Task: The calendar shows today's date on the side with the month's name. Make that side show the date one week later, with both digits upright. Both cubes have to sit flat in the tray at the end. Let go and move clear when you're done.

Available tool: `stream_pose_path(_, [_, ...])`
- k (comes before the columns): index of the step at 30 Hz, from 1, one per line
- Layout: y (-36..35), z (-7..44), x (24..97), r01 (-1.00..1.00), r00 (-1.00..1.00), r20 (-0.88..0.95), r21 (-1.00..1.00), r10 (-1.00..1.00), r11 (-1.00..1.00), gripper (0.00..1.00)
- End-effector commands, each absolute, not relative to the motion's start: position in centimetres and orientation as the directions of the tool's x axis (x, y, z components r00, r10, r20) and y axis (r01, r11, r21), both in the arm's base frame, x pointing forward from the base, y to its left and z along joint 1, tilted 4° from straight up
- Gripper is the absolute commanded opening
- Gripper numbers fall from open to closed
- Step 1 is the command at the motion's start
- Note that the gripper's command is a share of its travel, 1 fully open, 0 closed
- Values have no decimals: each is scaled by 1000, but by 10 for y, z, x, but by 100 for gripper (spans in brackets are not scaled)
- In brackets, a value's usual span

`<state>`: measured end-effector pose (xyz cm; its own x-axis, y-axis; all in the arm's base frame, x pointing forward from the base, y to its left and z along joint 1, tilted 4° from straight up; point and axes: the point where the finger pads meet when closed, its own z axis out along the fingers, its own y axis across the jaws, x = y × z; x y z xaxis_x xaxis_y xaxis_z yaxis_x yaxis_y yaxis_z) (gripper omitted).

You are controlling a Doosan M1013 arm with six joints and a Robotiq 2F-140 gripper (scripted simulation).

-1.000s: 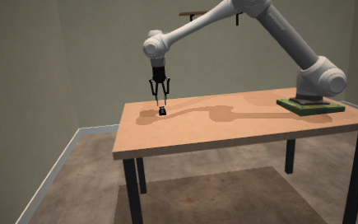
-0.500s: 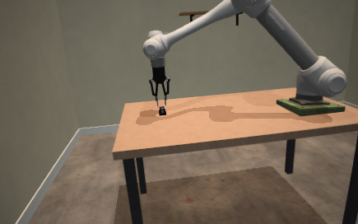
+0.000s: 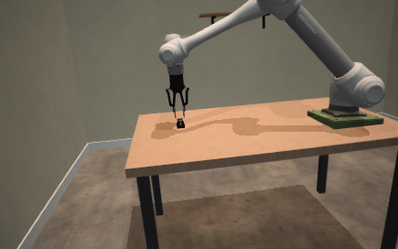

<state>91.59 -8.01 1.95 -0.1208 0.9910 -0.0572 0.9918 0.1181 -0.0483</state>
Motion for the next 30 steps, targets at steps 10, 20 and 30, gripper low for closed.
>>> stream_pose_path(10, [-80,20,916,992,-121,-57,-48,991,118,35])
stream_pose_path(20, [-80,19,916,992,-121,-57,-48,991,118,35])
stream_pose_path(30, [-81,11,916,992,-121,-57,-48,991,118,35])
